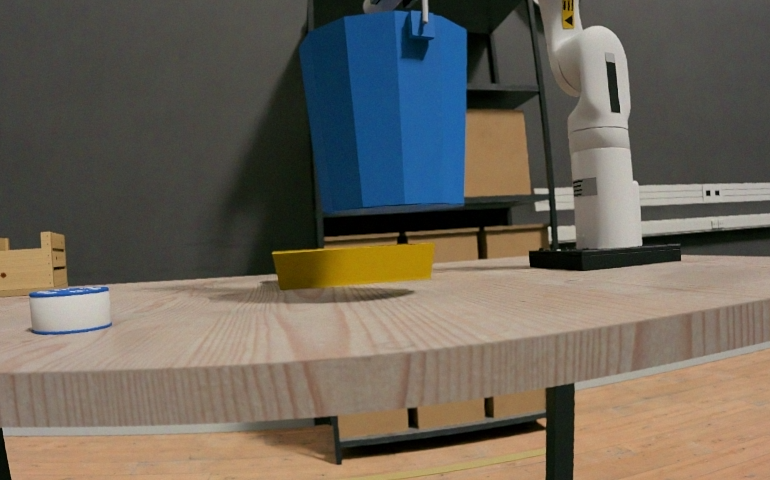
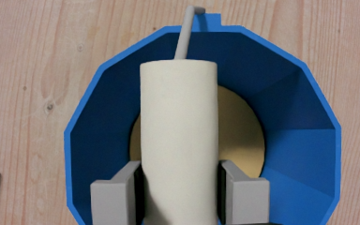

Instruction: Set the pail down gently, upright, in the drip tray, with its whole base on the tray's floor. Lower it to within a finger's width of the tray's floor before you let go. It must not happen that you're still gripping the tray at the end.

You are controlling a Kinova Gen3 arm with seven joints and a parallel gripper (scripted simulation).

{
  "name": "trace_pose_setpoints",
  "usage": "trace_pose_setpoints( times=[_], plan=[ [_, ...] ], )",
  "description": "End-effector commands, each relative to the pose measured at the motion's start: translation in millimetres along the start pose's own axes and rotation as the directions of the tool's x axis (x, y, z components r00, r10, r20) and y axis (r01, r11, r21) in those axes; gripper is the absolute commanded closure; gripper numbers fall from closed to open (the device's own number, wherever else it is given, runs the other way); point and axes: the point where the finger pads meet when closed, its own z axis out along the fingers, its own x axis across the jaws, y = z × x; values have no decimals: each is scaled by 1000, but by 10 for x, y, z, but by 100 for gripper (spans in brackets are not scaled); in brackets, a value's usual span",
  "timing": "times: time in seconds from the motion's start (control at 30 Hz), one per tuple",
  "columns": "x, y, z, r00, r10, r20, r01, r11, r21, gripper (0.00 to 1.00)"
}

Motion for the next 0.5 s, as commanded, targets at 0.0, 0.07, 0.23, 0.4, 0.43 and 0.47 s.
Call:
trace_pose_setpoints(
  times=[0.0,0.07,0.23,0.4,0.43,0.47],
  plan=[
    [23,43,-37,1000,2,-17,-2,1000,9,100],
    [10,87,-31,1000,2,-14,-2,1000,8,100],
    [1,195,-33,1000,2,-16,-2,1000,8,100],
    [-13,322,-32,1000,2,-16,-2,1000,7,100],
    [-16,346,-32,1000,2,-16,-2,1000,7,100],
    [-16,346,-32,1000,2,-16,-2,1000,7,100]
  ],
)
